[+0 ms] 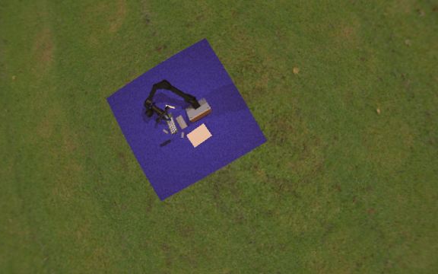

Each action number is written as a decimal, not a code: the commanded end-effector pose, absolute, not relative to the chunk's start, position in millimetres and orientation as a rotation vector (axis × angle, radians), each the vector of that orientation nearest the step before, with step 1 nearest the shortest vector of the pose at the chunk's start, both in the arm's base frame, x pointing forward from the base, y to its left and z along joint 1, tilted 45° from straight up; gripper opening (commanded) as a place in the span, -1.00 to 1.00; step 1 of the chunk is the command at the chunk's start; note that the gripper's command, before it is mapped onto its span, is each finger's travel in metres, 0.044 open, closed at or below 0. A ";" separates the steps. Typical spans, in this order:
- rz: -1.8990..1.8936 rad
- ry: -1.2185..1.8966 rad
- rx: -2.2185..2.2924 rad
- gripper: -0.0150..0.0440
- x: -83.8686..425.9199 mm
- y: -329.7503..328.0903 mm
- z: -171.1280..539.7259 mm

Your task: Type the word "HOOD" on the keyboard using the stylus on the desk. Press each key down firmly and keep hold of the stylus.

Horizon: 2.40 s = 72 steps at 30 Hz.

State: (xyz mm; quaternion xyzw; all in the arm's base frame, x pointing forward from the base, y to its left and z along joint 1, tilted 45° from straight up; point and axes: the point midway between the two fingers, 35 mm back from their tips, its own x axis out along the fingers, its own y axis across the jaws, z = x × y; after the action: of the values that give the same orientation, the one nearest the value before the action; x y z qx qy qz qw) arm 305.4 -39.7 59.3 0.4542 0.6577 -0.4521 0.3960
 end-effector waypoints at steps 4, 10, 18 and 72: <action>-1.146 1.669 1.146 -0.22 304.3 -41.5 56.6; -1.146 1.669 1.146 -0.22 304.2 -43.7 54.5; -1.147 1.669 1.146 -0.22 304.0 -46.5 51.7; -1.146 1.670 1.147 -0.22 305.3 -25.8 72.1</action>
State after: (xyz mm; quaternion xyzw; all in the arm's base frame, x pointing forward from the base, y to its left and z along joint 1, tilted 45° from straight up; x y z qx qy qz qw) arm 304.4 -28.1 69.3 0.4503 0.6595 -0.4531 0.3962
